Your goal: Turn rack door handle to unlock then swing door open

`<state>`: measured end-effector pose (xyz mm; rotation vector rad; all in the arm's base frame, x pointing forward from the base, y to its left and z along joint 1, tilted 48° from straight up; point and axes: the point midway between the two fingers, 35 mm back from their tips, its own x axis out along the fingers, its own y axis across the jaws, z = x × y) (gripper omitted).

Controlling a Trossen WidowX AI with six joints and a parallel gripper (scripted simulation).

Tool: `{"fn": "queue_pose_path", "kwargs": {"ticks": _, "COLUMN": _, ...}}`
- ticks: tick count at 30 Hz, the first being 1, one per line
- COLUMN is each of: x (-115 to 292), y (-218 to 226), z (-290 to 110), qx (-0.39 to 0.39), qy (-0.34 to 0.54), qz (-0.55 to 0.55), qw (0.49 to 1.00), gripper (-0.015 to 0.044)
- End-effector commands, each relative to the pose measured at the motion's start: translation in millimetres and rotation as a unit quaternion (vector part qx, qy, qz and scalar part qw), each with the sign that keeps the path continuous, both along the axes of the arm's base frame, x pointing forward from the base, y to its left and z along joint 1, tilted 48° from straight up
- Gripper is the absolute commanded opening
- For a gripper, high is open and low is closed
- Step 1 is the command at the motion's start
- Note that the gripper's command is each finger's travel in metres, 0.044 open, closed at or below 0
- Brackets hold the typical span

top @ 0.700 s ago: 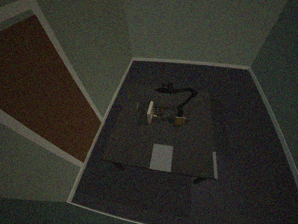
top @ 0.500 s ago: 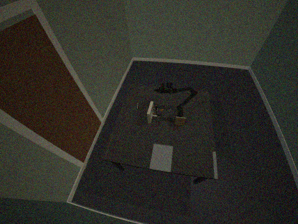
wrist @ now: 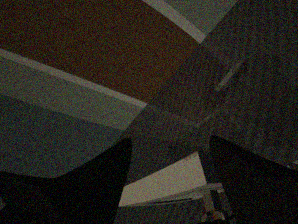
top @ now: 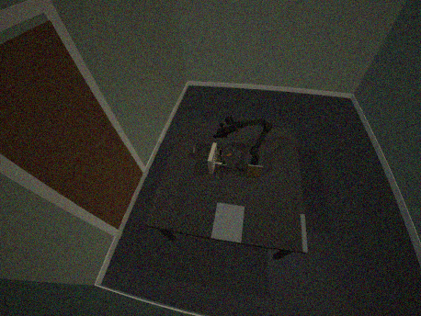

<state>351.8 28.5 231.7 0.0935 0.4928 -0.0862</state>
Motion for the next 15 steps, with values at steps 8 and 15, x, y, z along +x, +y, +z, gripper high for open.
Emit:
{"fn": "queue_pose_path", "kwargs": {"ticks": 8, "x": -2, "y": 15, "z": -48, "qx": -0.018, "qy": 0.150, "qz": -0.049, "qw": 0.987, "gripper": 0.0285}}
{"fn": "queue_pose_path", "kwargs": {"ticks": 15, "x": -12, "y": 22, "z": -69, "qx": -0.061, "qy": 0.235, "qz": -0.080, "qw": 0.967, "gripper": 0.0285}}
